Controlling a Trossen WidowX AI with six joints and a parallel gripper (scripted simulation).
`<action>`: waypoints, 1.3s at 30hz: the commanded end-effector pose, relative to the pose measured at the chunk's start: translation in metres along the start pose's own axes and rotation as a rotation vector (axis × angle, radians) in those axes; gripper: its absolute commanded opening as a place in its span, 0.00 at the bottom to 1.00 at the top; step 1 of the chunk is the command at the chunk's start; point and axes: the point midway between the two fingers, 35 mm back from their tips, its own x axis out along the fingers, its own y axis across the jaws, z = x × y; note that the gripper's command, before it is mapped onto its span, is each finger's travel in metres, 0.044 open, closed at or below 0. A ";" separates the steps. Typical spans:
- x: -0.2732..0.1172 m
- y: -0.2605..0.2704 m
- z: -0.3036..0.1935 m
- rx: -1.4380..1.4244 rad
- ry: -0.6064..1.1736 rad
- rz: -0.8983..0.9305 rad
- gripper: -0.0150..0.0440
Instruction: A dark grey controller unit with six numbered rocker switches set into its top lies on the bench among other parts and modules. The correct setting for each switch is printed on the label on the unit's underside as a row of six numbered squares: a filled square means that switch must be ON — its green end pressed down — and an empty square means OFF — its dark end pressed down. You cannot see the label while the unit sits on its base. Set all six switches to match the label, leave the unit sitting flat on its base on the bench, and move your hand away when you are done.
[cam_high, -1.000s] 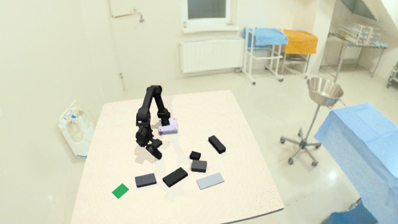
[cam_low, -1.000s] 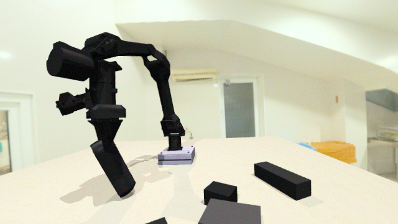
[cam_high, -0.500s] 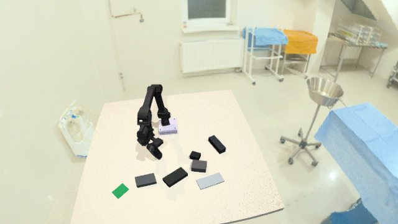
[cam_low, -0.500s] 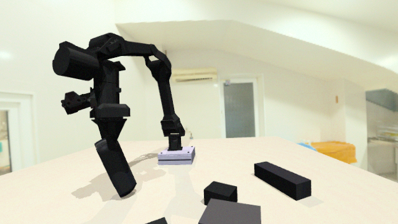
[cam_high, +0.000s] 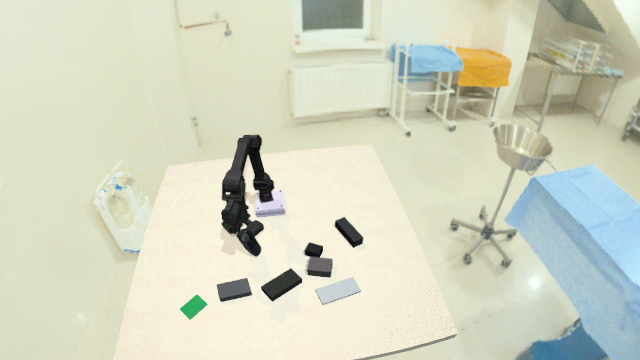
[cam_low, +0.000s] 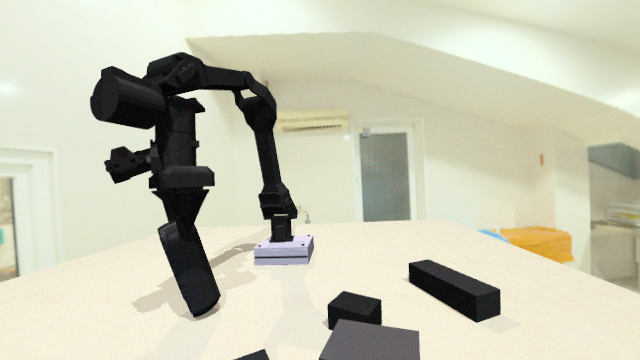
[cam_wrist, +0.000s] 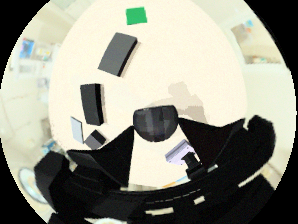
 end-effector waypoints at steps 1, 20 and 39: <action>0.002 -0.001 -0.008 0.004 0.018 -0.005 0.83; 0.001 0.000 -0.023 0.004 0.019 -0.004 0.83; 0.002 0.000 -0.039 0.004 0.021 -0.004 0.83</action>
